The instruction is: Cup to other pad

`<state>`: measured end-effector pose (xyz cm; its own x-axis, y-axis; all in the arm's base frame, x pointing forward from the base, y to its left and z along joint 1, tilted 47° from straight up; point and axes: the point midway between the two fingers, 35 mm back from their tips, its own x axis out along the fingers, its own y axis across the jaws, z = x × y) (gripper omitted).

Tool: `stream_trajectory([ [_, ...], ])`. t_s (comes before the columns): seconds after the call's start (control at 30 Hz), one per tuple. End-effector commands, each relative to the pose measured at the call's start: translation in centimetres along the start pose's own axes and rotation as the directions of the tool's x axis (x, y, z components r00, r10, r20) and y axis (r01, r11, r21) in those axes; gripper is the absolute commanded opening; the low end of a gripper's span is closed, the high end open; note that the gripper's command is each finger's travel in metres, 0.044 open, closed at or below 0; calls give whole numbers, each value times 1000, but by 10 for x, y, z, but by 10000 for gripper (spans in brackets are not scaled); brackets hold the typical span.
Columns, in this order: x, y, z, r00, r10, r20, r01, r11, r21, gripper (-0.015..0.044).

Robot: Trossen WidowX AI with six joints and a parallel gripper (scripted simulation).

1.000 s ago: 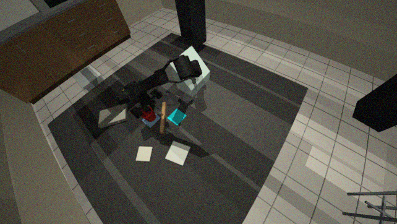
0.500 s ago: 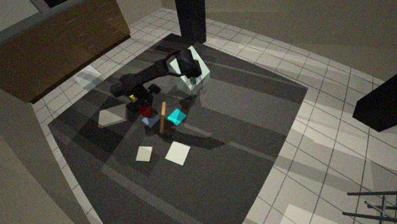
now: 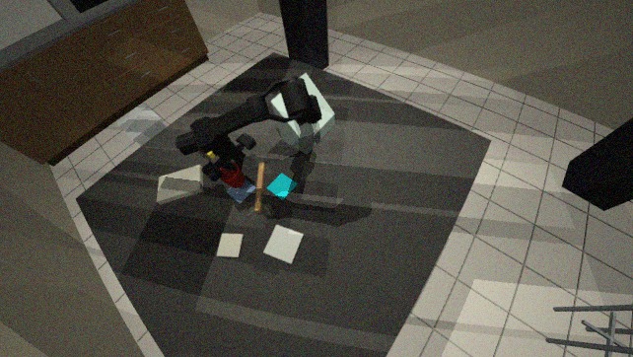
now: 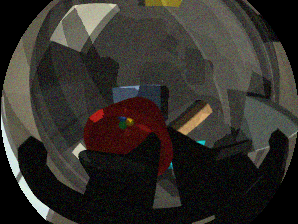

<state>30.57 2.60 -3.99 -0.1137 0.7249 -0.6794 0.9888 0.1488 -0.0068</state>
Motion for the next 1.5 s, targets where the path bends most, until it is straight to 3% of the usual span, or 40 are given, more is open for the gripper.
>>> stream_trajectory([
  [0.0,0,-1,-1,1000,1,0,-1,1000,1,0],
  [1.47,-4,-49,-63,1000,-2,1,2,1000,-6,0],
])
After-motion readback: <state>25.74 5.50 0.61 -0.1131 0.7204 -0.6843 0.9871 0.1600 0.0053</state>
